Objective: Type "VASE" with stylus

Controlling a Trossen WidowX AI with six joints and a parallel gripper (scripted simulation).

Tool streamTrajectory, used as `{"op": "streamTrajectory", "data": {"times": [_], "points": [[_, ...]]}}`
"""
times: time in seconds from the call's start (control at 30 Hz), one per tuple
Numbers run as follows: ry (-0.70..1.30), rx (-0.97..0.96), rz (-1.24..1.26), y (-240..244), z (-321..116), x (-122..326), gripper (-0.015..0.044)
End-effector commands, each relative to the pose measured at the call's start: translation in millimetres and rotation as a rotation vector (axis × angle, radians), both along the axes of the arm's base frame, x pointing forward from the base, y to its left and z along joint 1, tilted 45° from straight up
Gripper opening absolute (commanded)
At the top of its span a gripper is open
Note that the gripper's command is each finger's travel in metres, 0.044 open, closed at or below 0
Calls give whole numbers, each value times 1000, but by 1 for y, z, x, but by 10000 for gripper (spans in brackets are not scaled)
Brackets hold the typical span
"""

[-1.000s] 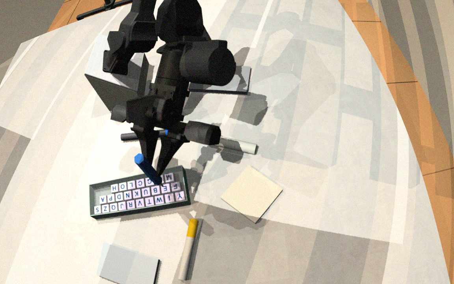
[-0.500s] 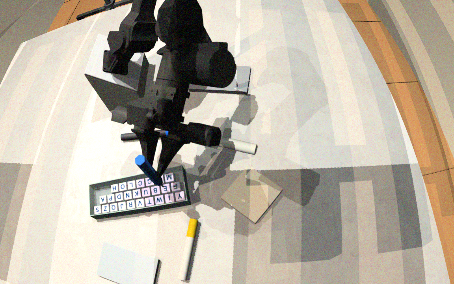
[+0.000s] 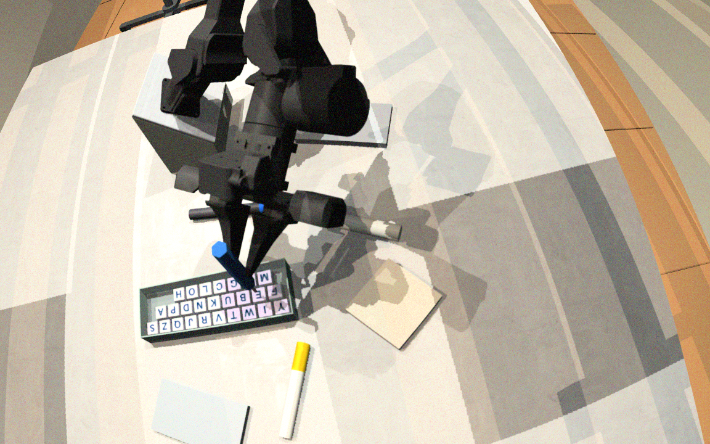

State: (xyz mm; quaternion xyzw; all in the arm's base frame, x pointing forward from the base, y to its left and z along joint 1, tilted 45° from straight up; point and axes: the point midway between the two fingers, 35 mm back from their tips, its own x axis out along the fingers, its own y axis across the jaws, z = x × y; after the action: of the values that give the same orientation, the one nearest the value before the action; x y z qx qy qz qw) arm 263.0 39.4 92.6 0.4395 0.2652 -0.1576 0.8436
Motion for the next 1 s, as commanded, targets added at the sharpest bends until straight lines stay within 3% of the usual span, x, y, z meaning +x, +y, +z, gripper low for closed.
{"op": "streamTrajectory", "data": {"times": [0.0,0.97], "points": [[1,2,-6,-1,-1,-1,81],[2,3,-6,9,-11,1,81]]}}
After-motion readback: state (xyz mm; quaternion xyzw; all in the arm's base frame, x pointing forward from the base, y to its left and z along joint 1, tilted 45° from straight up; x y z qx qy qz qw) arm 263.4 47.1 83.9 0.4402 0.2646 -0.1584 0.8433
